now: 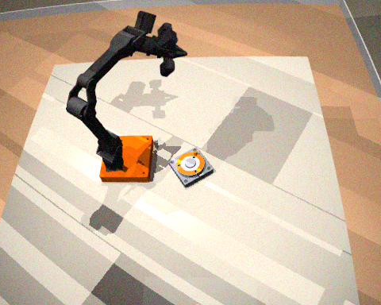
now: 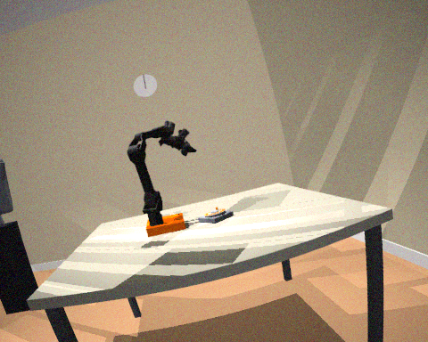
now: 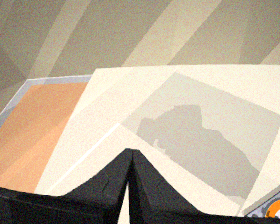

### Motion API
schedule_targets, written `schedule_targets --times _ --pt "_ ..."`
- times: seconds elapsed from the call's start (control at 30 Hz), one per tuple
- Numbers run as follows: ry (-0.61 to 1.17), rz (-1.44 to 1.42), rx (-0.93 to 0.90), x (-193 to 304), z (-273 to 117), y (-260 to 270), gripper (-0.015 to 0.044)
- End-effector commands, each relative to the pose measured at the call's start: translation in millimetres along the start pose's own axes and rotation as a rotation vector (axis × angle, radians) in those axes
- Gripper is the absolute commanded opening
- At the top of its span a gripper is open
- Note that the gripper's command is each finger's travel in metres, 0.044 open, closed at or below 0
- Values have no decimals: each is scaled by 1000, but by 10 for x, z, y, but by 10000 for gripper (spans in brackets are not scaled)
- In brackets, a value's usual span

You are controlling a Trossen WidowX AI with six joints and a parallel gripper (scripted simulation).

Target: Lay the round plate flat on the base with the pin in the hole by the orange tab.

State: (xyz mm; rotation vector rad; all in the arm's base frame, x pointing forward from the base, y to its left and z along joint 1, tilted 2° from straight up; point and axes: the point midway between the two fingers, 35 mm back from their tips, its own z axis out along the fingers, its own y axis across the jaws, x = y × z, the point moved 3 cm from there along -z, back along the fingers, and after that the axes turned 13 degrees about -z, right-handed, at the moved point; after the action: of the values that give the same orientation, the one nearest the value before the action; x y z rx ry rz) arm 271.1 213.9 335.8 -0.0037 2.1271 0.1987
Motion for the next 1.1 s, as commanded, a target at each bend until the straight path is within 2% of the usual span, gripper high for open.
schedule_targets --times 0.0,0.1,0.27,0.33,0.53,0.83,1.07 --pt "173 -108 120 257 480 -450 0" --pt "260 -142 157 378 644 -655 0" --pt "570 -189 224 831 1013 -1378 0" --pt "610 -187 226 893 1039 -1469 0" --pt "948 -102 180 1464 1095 -2210 0" --pt "983 -85 168 1535 1089 -2283 0" --pt "983 -85 168 1800 1291 -2348 0"
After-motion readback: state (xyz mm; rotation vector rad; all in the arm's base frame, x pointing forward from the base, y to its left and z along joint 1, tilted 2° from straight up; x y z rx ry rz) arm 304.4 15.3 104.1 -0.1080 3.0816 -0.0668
